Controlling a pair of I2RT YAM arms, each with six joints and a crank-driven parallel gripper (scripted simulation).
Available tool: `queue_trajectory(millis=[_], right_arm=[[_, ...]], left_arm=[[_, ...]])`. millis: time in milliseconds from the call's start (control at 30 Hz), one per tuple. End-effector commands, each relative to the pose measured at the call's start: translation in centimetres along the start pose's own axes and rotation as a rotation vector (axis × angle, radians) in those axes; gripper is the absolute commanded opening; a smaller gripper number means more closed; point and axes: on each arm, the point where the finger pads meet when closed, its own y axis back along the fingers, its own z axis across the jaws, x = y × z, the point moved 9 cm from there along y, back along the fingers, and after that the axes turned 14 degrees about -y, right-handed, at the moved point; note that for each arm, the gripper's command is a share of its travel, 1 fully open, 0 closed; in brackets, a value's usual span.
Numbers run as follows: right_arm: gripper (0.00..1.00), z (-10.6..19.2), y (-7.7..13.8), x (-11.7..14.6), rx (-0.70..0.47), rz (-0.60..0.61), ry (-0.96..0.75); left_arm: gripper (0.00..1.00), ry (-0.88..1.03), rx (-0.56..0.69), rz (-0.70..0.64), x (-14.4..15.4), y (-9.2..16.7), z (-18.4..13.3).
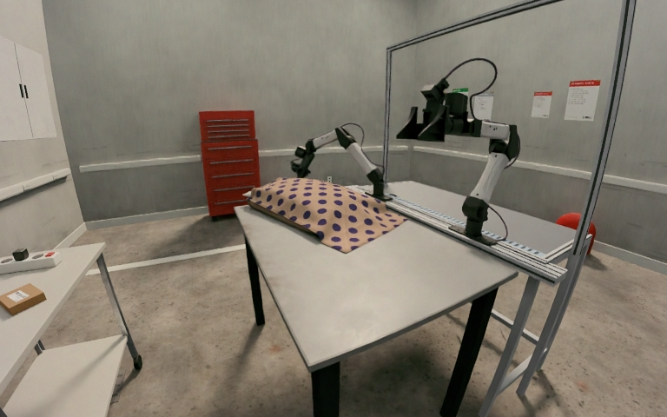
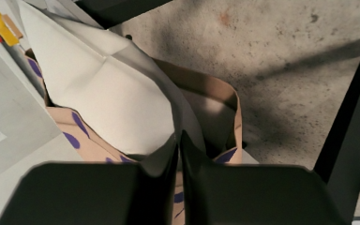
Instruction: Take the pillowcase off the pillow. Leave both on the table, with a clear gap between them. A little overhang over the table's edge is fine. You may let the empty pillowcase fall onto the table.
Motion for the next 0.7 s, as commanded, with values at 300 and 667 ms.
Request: queue_trajectory(millis=[300, 667], right_arm=[[0.01, -1.7, -2.4, -0.6, -0.005, -0.004, -0.001], [0.01, -0.9, -2.3, -0.7, -0.019, -0.021, 0.027]], left_arm=[[1.00, -0.005, -0.023, -0.031, -0.5, -0.1, 0.4], [1.00, -0.005, -0.023, -0.031, -0.5, -0.1, 0.4]])
